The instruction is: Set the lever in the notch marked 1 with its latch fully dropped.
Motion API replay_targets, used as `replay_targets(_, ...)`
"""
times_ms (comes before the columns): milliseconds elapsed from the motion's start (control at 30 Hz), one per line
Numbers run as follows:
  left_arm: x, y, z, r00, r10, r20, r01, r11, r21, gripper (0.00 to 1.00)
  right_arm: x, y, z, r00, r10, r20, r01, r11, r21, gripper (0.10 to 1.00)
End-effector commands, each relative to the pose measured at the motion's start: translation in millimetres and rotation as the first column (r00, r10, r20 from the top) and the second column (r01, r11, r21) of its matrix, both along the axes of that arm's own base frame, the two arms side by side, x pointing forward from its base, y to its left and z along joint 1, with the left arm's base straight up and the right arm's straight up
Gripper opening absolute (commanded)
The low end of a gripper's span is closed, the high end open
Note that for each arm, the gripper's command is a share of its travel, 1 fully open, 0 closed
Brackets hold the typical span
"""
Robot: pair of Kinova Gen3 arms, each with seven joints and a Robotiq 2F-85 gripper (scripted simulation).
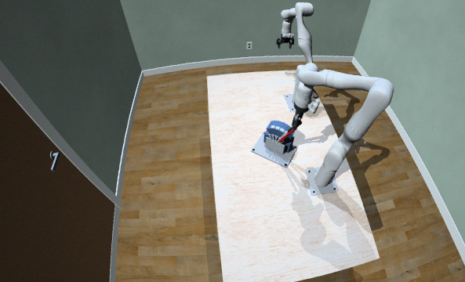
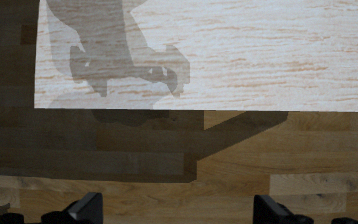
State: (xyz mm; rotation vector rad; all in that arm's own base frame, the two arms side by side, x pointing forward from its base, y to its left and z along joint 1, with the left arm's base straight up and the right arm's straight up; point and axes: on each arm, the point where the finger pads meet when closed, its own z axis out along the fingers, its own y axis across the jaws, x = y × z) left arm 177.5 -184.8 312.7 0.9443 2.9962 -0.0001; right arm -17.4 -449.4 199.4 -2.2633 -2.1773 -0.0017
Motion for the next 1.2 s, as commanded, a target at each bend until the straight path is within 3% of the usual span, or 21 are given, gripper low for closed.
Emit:
replay_targets(0,0.2,0,8.2,1.000,0.000,0.001,0.000,1.000,-0.001,0.975,0.0,0,0.6,1.000,0.000,0.000,0.000,1.000,-0.002,1.000)
replay_targets(500,0.2,0,38.2,1.000,0.000,0.001,0.000,1.000,-0.001,0.975,0.0,0,0.6,1.000,0.000,0.000,0.000,1.000,-0.002,1.000)
replay_targets(867,0.2,0,42.4,1.000,0.000,0.001,0.000,1.000,-0.001,0.975,0.0,0,0.6,1.000,0.000,0.000,0.000,1.000,-0.002,1.000)
replay_targets(900,0.2,0,42.4,1.000,0.000,0.001,0.000,1.000,-0.001,0.099,0.0,0,0.6,1.000,0.000,0.000,0.000,1.000,-0.002,1.000)
replay_targets(1167,0.2,0,42.4,1.000,0.000,0.001,0.000,1.000,-0.001,0.099,0.0,0,0.6,1.000,0.000,0.000,0.000,1.000,-0.002,1.000)
